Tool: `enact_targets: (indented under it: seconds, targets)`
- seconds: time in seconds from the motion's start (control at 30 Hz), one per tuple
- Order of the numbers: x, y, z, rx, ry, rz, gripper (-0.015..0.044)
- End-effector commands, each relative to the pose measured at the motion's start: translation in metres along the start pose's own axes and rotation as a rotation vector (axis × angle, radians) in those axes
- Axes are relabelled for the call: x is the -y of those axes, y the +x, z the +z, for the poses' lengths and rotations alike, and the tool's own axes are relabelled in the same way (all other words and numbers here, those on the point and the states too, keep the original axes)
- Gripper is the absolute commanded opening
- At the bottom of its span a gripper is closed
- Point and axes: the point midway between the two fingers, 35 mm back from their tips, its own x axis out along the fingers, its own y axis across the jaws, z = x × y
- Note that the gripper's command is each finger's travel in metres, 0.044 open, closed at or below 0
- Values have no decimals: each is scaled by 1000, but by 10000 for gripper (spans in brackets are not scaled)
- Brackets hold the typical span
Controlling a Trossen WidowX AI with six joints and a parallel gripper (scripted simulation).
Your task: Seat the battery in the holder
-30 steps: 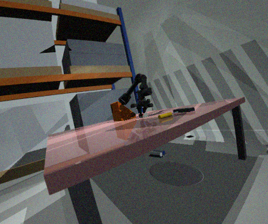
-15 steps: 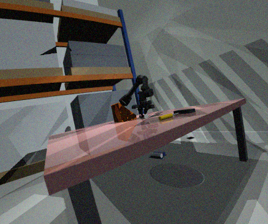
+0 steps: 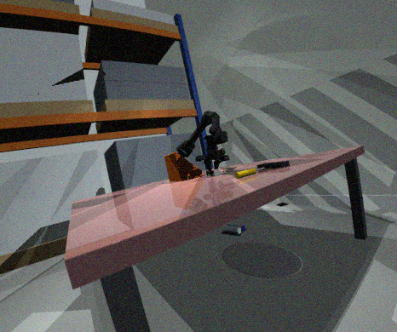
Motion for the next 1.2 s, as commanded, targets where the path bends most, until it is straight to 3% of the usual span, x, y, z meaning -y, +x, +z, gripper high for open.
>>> enact_targets:
  seconds: [0.0, 0.43, 0.77, 1.17]
  targets:
    - [0, 0, 0, -1, -3, 1, 173]
    - [3, -15, 1, 0, 0, -1, 173]
    - [18, -83, 2, 0, 0, -4, 435]
    - [22, -84, 2, 0, 0, -4, 440]
